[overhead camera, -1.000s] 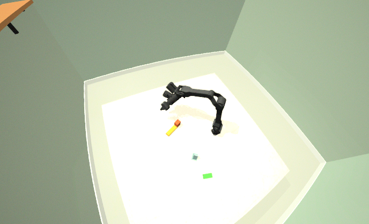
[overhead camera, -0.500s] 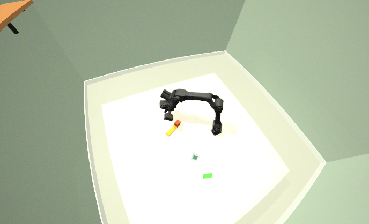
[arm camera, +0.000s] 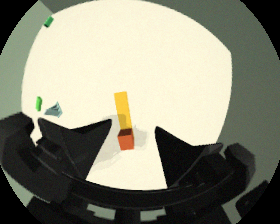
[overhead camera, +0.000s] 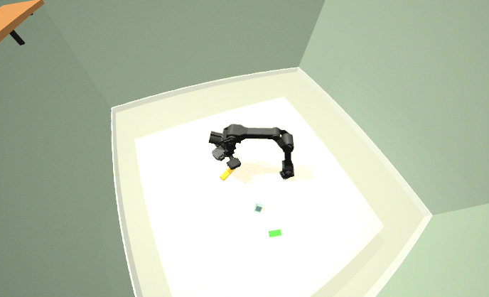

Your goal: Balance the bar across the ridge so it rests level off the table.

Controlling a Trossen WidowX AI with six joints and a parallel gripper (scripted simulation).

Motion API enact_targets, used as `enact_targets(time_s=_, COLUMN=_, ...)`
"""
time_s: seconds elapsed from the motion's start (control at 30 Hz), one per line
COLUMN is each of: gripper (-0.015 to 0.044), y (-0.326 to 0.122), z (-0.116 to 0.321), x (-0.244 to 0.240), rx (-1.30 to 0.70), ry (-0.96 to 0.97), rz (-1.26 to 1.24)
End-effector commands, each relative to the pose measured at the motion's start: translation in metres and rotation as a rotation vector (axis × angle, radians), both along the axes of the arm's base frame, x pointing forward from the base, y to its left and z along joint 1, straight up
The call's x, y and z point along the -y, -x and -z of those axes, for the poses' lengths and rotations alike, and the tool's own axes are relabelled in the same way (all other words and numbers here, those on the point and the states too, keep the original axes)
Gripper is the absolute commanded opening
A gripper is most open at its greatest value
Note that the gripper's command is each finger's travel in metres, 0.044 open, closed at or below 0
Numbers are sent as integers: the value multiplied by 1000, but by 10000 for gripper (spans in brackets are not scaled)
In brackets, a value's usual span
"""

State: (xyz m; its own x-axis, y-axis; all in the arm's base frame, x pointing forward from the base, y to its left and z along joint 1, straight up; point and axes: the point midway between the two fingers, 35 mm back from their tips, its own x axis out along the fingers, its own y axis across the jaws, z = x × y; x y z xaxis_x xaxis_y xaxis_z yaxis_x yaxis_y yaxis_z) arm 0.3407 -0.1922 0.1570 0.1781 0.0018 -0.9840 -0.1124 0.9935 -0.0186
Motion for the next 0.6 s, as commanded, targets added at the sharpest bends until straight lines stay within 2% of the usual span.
enact_targets(time_s=0.0, gripper=315, y=4, z=-3, x=-15, rx=-82, ry=29, rz=-162)
enact_targets(time_s=0.13, gripper=315, y=9, z=-7, x=-27, rx=-147, ry=47, rz=-296)
enact_targets(time_s=0.37, gripper=315, y=9, z=-6, x=-28, rx=-150, ry=48, rz=-302)
enact_targets(time_s=0.57, gripper=315, y=6, z=21, x=-26, rx=-150, ry=48, rz=-302)
